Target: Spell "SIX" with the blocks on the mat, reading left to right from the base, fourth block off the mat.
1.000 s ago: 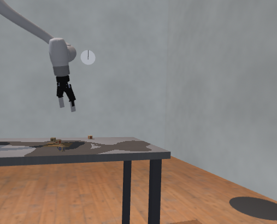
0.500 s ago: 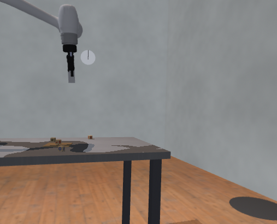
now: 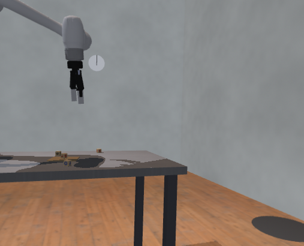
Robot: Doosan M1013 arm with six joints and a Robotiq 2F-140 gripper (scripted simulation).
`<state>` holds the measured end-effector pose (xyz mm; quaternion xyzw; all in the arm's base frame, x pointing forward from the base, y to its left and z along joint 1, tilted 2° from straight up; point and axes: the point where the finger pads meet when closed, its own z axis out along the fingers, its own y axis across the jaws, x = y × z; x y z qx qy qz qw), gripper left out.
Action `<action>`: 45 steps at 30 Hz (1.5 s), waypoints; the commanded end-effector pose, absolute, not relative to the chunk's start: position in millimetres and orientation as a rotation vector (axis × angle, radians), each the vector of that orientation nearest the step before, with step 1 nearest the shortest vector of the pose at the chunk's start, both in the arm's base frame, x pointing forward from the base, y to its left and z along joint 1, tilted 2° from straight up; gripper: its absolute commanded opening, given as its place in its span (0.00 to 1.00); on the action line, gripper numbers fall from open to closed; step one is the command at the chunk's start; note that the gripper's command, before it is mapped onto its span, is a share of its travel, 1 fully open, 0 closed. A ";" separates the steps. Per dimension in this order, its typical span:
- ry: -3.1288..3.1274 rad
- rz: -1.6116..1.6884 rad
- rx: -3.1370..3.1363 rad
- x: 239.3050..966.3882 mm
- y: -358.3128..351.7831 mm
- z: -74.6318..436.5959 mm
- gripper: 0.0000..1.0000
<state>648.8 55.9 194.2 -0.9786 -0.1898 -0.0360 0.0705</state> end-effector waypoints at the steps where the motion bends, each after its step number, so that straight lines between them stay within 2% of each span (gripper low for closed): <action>1: -0.670 -0.151 -2.889 649.7 64.2 166.7 1.00; 3: -0.670 -0.151 -2.889 649.7 64.2 166.7 1.00; 5: -0.825 -0.213 -2.818 642.3 78.1 124.5 1.00; 7: -0.838 -0.219 -2.812 641.4 79.2 120.8 1.00; 14: -1.092 -0.330 -2.707 618.1 94.6 47.7 1.00; 19: -1.141 -0.350 -2.690 611.8 96.0 33.5 1.00; 22: -1.260 -0.392 -2.655 594.1 96.6 0.0 1.00; 26: -1.336 -0.411 -2.638 581.0 94.9 -20.5 1.00; 45: -1.383 -0.419 -2.629 572.1 93.1 -32.7 1.00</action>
